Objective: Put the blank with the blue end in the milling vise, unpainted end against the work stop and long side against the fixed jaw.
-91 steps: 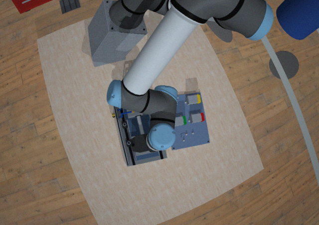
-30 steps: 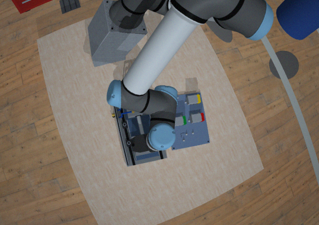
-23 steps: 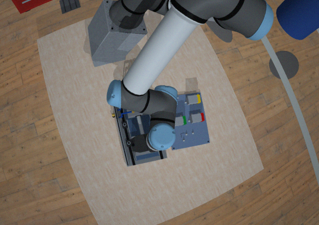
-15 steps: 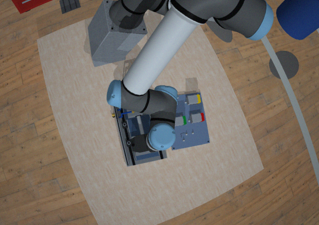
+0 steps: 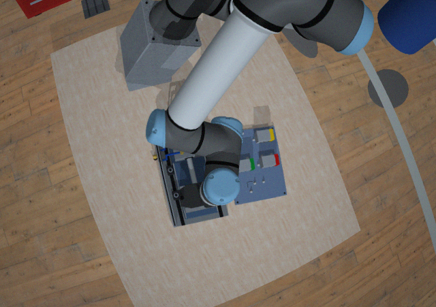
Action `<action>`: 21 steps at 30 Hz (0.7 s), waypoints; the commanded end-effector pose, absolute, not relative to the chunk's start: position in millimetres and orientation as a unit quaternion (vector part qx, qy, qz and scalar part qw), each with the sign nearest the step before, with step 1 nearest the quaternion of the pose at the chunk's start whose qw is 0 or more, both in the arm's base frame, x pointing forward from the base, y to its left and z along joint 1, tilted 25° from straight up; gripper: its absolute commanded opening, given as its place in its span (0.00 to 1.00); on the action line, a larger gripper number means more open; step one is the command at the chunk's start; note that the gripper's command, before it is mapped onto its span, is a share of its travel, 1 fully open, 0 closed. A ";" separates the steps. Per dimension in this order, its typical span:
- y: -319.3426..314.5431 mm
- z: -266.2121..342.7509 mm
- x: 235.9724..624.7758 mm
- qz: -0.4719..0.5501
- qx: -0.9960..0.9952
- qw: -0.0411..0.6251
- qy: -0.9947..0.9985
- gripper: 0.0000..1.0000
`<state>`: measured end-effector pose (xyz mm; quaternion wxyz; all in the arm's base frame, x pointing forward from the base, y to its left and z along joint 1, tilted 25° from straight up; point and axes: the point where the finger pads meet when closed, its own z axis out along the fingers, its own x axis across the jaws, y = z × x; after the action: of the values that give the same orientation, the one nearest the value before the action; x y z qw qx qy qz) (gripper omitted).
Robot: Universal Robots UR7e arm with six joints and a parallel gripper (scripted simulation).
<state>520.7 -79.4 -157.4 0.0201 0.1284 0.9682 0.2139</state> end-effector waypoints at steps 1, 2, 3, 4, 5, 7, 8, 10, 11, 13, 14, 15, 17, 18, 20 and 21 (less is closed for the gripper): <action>-81.3 -155.3 523.1 0.213 0.128 0.023 0.968 0.00; -81.3 -155.3 523.1 0.213 0.128 0.023 0.968 0.00; -81.3 -155.3 523.1 0.213 0.128 0.023 0.968 0.00; -81.3 -155.3 523.1 0.213 0.128 0.023 0.968 0.00; -81.3 -155.3 523.1 0.213 0.128 0.023 0.968 0.00; -80.5 -156.2 521.9 0.213 0.128 0.022 0.968 0.00; -80.8 -156.0 522.2 0.213 0.128 0.022 0.968 0.00; -81.5 -155.4 522.9 0.213 0.128 0.023 0.968 0.00; -81.5 -155.4 522.9 0.213 0.128 0.023 0.968 0.00; -81.5 -155.4 522.9 0.213 0.128 0.023 0.968 0.00; -81.5 -155.4 522.9 0.213 0.128 0.023 0.968 0.00; -81.5 -155.4 522.9 0.213 0.128 0.023 0.968 0.00; -81.5 -155.4 522.9 0.213 0.128 0.023 0.968 0.00; -81.5 -155.4 522.9 0.213 0.128 0.023 0.968 0.00; -81.5 -155.4 522.9 0.213 0.128 0.023 0.968 0.00; -81.5 -155.4 522.9 0.213 0.128 0.023 0.968 0.00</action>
<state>520.7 -79.4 -157.3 0.0202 0.1281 0.9682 0.2138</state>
